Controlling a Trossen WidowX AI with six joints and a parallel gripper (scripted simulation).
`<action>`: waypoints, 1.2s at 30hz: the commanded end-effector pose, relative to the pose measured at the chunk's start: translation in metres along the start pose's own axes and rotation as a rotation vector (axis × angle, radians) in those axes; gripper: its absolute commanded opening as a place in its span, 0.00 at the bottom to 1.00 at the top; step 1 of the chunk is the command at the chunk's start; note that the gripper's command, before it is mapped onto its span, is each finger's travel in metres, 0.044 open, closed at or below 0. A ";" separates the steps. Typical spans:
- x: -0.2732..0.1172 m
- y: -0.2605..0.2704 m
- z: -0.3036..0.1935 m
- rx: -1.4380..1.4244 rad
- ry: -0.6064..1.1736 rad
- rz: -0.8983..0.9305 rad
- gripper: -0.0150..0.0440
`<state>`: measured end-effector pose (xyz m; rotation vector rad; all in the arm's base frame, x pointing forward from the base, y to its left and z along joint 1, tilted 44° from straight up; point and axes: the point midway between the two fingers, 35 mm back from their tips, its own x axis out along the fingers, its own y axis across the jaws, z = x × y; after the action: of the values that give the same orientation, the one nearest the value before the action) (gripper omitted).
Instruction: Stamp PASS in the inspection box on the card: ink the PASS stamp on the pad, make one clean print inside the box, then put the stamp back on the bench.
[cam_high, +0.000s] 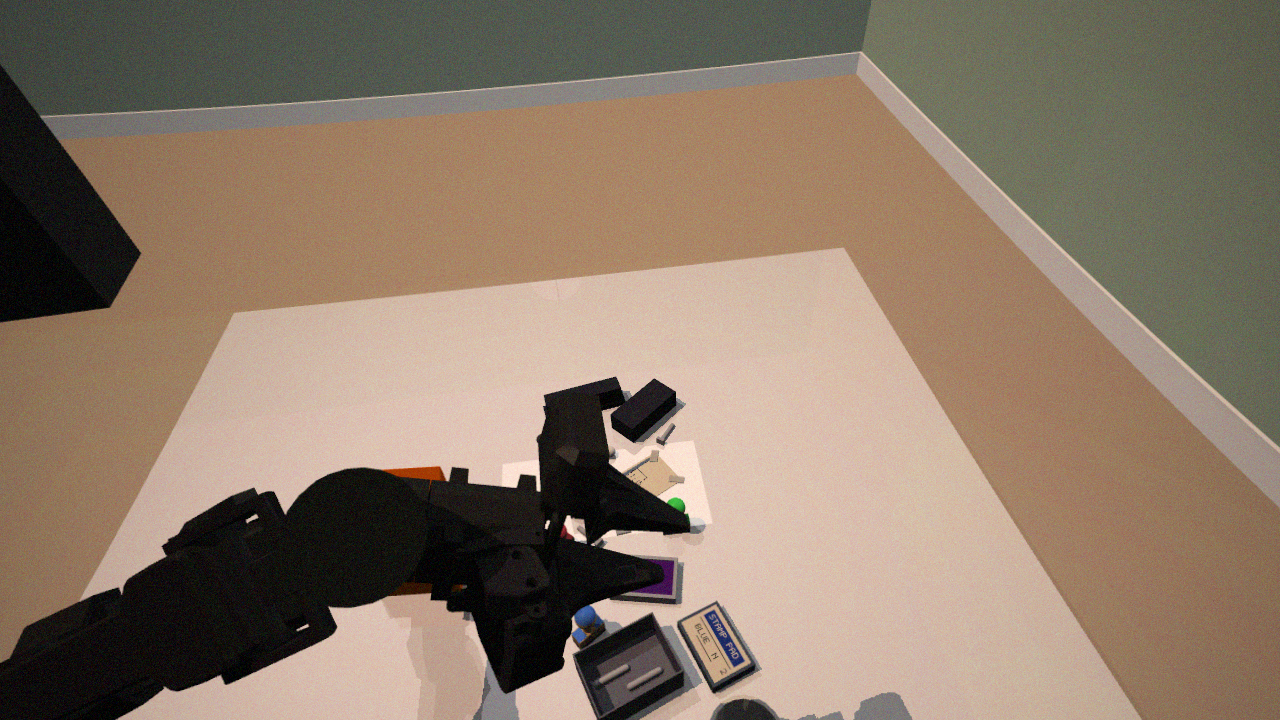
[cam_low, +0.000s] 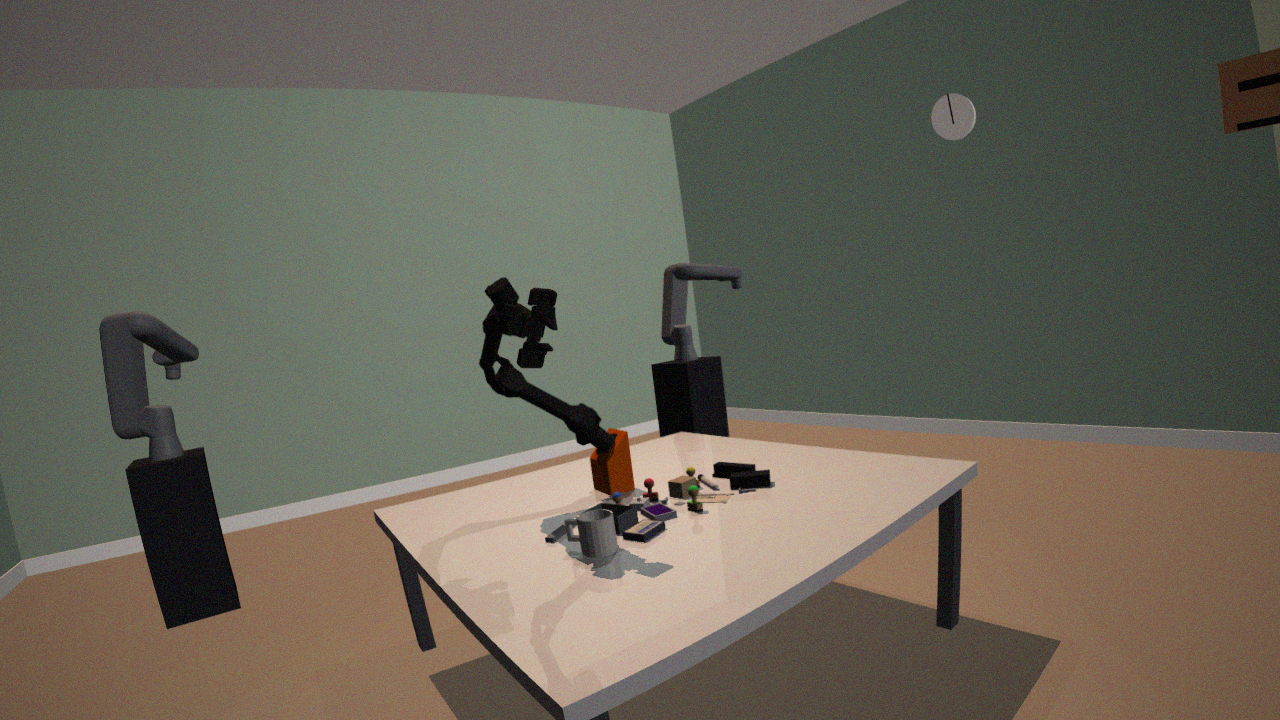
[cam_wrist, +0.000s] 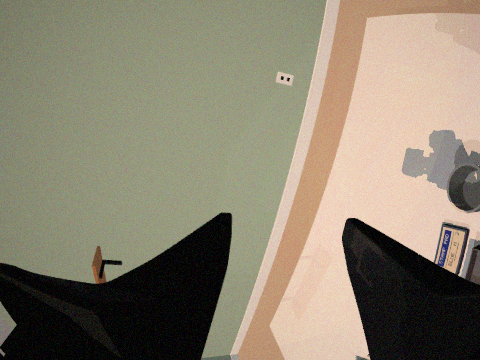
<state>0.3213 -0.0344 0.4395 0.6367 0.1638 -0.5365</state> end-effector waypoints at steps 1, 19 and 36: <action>0.054 -0.013 -0.047 -0.150 0.094 -0.148 0.63; 0.200 -0.152 -0.274 -0.898 0.667 -0.672 0.63; 0.201 -0.245 -0.349 -1.212 0.976 -0.820 0.63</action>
<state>0.3720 -0.0696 -0.0251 -0.4605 1.5790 -0.7338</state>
